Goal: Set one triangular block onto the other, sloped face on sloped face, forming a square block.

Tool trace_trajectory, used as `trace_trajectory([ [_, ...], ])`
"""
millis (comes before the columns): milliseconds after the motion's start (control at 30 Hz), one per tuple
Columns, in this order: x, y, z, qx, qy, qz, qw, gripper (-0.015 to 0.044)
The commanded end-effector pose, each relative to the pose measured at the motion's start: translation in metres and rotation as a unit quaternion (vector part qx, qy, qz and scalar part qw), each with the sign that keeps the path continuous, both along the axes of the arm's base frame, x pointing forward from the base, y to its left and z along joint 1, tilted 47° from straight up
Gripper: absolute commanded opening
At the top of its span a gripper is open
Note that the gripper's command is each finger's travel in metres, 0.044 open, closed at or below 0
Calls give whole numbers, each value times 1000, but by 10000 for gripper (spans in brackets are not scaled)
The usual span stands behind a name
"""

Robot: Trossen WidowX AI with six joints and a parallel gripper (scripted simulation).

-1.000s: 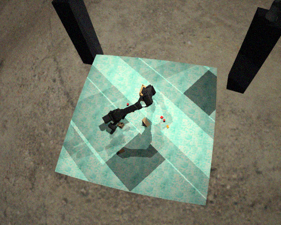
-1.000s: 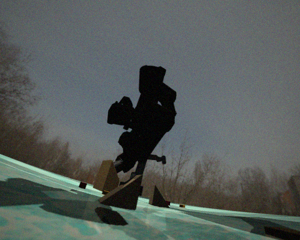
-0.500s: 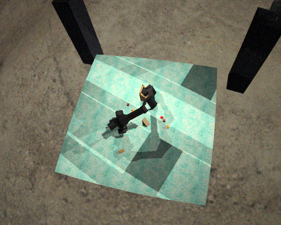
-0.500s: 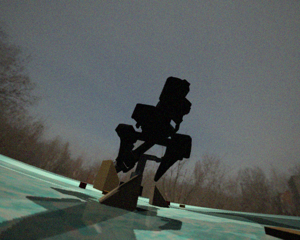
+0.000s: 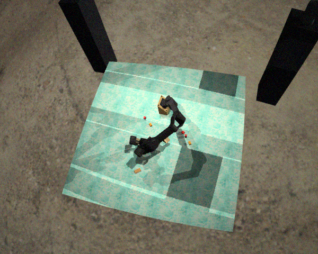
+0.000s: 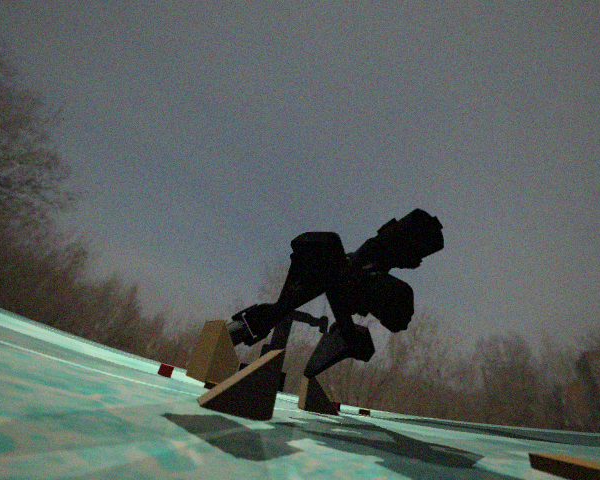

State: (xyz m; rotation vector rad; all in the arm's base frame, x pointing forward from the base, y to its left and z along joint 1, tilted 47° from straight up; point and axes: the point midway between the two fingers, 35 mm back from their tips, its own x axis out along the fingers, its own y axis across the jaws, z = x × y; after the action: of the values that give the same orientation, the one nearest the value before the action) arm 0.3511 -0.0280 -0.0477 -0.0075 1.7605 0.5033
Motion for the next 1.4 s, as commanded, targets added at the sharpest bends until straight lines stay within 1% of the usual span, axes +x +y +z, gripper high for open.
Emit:
trace_trajectory([
  [0,11,22,32,-3,-75,494,866,440],
  [67,11,23,33,-3,-76,514,854,440],
  [600,11,23,32,-3,-76,514,854,440],
  [1367,6,22,-5,-3,-76,514,854,440],
])
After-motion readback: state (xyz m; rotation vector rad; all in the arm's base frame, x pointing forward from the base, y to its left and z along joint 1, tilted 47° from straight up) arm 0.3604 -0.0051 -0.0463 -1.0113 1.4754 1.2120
